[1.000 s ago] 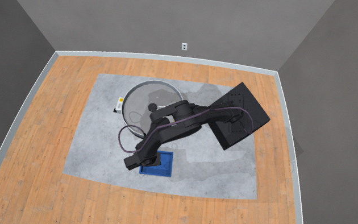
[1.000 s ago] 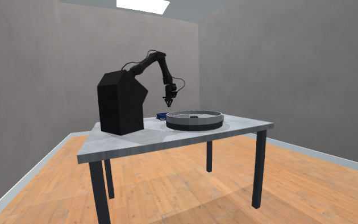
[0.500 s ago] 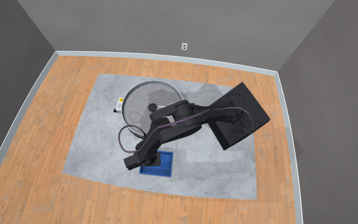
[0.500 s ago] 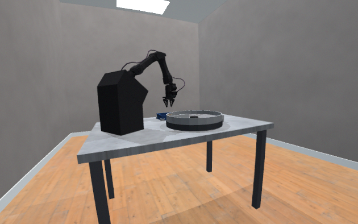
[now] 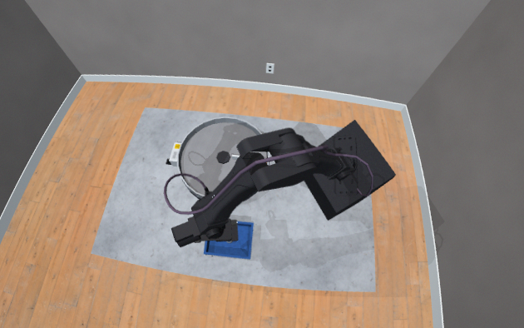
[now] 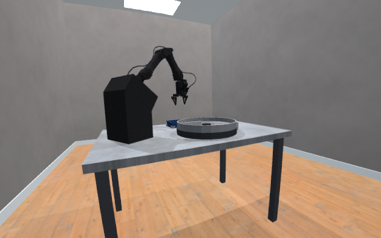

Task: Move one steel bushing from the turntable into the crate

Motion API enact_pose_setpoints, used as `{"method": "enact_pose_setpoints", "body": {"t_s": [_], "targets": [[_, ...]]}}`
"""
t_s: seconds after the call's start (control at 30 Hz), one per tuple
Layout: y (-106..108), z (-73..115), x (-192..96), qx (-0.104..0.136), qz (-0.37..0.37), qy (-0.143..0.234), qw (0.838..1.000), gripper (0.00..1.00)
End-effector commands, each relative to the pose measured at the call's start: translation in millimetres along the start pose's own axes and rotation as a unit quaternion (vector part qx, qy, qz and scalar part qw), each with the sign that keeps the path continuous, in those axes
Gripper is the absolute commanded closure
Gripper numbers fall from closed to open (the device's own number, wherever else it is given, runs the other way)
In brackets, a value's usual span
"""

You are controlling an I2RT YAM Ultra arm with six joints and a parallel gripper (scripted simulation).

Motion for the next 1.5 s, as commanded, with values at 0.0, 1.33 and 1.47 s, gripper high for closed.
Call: {"method": "enact_pose_setpoints", "body": {"t_s": [0.0,1.33,1.47], "targets": [[6,27.0,4,-0.002,-0.001,-0.006,1.0,0.0],[6,27.0,4,-0.002,-0.002,-0.006,1.0,0.0],[6,27.0,4,-0.002,-0.002,-0.006,1.0,0.0]]}}
Point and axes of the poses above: the point where the finger pads meet when closed, its own z axis back along the fingers, its own y axis across the jaws, x = y × z, the point moved 2 cm from there along z, back along the fingers, and after that the axes turned 1 degree about z, right-handed, at the moved point
